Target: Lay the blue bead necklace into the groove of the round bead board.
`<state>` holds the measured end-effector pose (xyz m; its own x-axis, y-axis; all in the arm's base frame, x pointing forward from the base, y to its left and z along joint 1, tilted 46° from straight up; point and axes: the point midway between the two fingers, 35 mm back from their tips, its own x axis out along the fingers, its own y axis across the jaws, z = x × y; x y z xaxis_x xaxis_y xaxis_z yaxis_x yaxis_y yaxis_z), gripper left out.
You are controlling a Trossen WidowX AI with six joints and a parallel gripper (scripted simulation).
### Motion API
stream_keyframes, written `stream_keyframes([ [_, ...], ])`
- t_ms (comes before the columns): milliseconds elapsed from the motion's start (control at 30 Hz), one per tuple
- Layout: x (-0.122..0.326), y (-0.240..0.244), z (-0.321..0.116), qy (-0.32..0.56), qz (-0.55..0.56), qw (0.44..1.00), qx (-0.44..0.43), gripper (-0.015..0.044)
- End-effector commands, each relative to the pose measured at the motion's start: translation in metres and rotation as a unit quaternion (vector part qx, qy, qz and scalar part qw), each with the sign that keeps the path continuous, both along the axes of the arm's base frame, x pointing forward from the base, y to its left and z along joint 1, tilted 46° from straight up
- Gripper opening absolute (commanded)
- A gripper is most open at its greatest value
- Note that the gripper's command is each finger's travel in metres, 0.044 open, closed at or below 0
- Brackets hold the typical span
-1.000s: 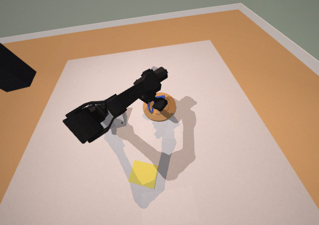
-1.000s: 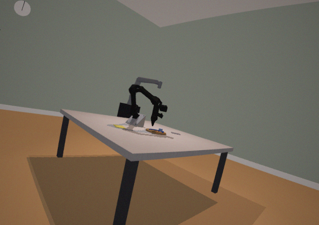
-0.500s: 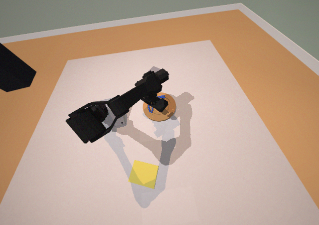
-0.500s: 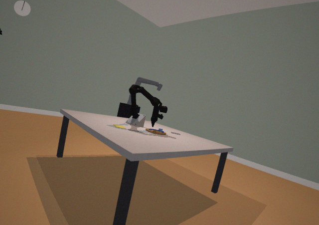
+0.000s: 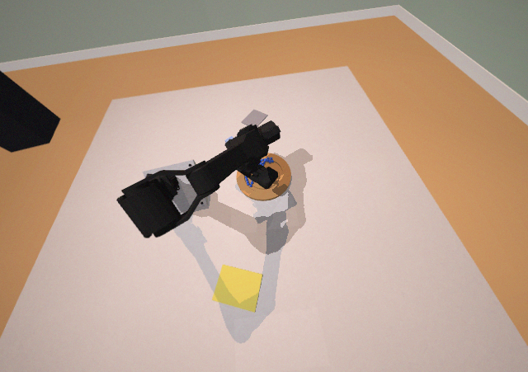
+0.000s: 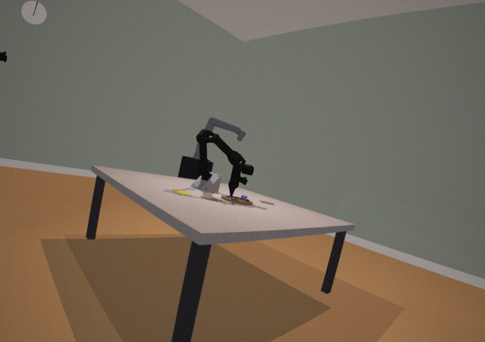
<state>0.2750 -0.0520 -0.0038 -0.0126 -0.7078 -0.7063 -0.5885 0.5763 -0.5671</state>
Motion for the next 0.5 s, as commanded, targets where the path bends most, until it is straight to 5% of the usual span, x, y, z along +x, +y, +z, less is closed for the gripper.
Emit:
stream_keyframes([
  [0, -0.0030, -0.0041, -0.0048, 0.007, 0.000, 1.000, -0.003, 0.0120],
  [167, -0.0030, -0.0041, -0.0048, 0.007, 0.000, 1.000, -0.003, 0.0120],
  [333, -0.0015, -0.0026, -0.0031, 0.003, -0.001, 1.000, -0.001, 0.0000],
  [467, -0.0015, -0.0026, -0.0031, 0.003, -0.001, 1.000, -0.001, 0.0000],
])
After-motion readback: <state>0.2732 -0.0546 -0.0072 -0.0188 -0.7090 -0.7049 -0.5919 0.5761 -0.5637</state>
